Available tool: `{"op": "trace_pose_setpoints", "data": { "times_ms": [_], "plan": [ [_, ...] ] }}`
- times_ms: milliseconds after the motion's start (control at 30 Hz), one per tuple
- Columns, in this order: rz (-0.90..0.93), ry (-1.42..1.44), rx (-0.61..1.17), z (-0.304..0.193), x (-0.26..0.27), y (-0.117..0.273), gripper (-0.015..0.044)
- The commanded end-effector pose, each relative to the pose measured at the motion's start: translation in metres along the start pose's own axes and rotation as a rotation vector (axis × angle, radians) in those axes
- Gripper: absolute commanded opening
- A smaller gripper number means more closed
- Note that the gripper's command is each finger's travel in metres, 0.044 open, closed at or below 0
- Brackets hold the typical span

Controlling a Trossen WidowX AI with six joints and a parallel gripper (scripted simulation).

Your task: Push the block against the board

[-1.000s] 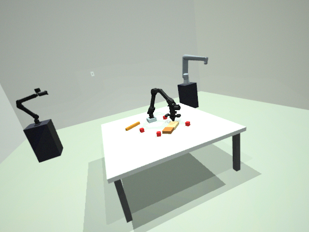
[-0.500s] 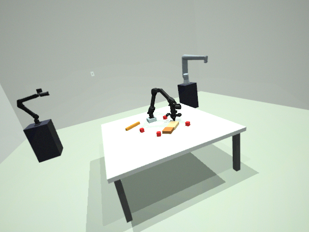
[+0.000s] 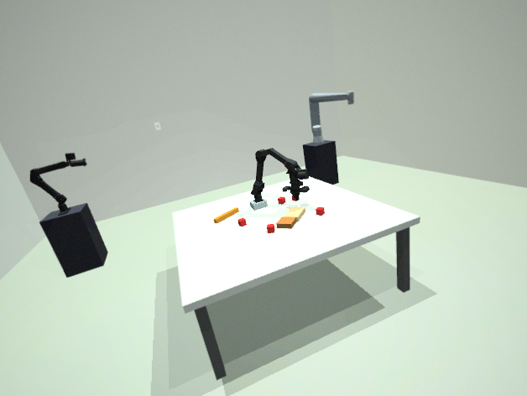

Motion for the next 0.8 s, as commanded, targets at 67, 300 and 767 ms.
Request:
{"op": "trace_pose_setpoints", "data": {
  "times_ms": [67,300,767],
  "plan": [
    [-0.004,-0.156,-0.001,-0.010,-0.018,0.001,0.0000],
    [-0.005,-0.364,-0.003,-0.023,-0.038,0.002,0.0000],
    [-0.005,-0.826,0.001,-0.059,-0.080,0.006,0.0000]
  ]
}}
Point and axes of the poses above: the point midway between the two fingers, 35 mm back from their tips, its own y axis back along the fingers, its own x axis across the jaws, z = x × y, the point moved 1 cm from there along y, back along the fingers, and after that the axes turned 1 degree about -y, right-handed, at the moved point
